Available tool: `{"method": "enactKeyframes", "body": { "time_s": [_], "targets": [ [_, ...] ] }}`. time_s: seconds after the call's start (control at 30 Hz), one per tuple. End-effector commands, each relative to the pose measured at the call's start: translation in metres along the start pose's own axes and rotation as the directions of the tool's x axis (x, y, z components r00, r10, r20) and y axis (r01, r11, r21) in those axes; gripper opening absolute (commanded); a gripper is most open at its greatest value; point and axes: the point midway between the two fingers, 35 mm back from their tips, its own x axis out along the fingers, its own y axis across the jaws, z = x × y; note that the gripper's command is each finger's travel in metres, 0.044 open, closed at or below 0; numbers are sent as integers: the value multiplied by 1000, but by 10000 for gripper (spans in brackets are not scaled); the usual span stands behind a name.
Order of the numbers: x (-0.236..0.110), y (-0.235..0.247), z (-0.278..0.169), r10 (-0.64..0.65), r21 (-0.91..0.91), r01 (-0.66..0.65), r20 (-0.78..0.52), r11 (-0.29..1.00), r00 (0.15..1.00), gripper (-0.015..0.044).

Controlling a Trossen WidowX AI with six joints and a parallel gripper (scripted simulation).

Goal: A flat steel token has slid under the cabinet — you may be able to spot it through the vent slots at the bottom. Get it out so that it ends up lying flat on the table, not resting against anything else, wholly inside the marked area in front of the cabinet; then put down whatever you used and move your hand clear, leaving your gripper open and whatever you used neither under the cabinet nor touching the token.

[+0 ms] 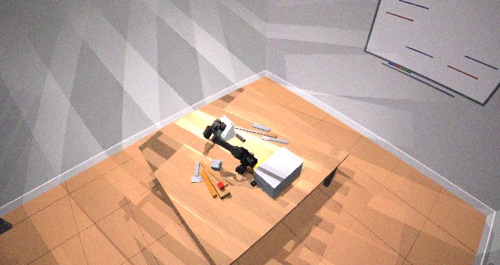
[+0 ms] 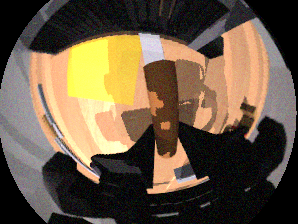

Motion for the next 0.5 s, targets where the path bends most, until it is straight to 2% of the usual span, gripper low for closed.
{"method": "enactKeyframes", "body": {
  "time_s": [0.0, 0.47],
  "targets": [
    [0, 0, 6, -2, 3, 2, 2, 1000, 1000, 0],
    [2, 15, 8, -1, 3, 1, 2, 1000, 1000, 0]
  ]
}}
